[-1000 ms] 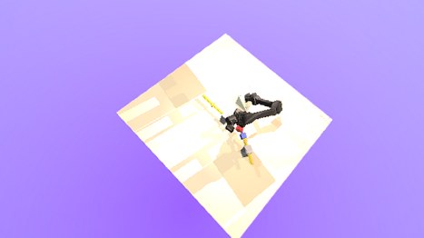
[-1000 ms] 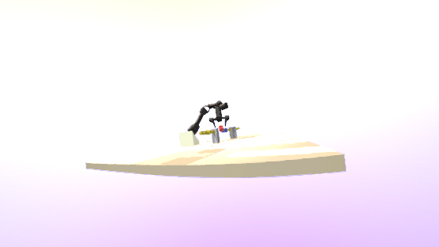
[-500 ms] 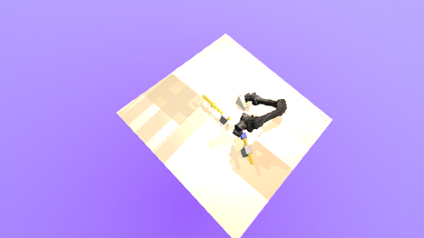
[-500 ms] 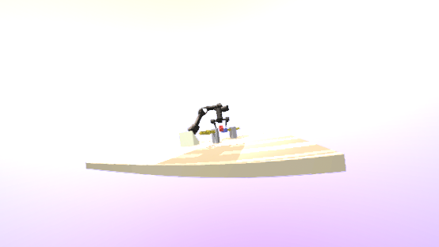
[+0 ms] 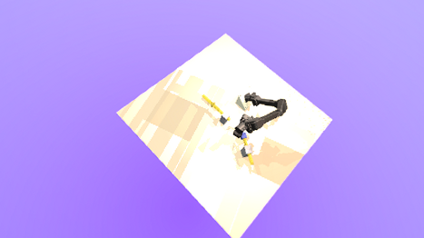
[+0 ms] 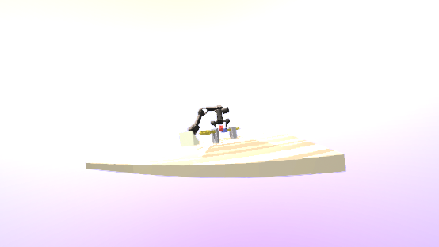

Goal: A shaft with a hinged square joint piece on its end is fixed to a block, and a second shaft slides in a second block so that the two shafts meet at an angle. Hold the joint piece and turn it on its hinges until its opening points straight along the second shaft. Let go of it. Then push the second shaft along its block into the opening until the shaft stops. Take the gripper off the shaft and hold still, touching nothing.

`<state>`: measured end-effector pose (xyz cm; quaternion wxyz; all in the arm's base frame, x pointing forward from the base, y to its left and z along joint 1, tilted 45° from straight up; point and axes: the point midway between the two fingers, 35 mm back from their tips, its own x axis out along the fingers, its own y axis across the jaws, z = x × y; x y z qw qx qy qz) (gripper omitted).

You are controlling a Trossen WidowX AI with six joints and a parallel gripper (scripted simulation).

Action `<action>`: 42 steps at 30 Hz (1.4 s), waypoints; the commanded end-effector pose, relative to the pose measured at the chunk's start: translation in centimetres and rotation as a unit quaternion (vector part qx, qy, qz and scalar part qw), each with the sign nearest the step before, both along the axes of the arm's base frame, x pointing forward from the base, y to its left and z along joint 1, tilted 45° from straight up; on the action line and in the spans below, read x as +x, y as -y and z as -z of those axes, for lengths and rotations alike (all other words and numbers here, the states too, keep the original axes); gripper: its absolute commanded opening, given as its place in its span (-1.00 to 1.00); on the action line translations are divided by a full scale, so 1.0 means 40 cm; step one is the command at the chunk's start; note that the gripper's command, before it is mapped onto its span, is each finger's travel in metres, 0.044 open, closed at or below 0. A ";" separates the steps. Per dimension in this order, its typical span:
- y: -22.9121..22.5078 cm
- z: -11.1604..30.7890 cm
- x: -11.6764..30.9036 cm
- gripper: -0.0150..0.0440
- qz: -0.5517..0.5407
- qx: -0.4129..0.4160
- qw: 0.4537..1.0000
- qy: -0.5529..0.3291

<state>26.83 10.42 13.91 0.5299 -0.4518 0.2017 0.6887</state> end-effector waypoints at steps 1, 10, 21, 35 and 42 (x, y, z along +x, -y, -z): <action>-0.009 0.012 -0.001 1.00 0.002 0.001 1.000 -0.002; -0.019 0.027 -0.002 0.73 0.002 0.002 1.000 -0.002; -0.019 0.027 -0.002 0.12 0.002 0.002 1.000 -0.002; -0.019 0.027 -0.002 0.12 0.002 0.002 1.000 -0.002; -0.019 0.027 -0.002 0.12 0.002 0.002 1.000 -0.002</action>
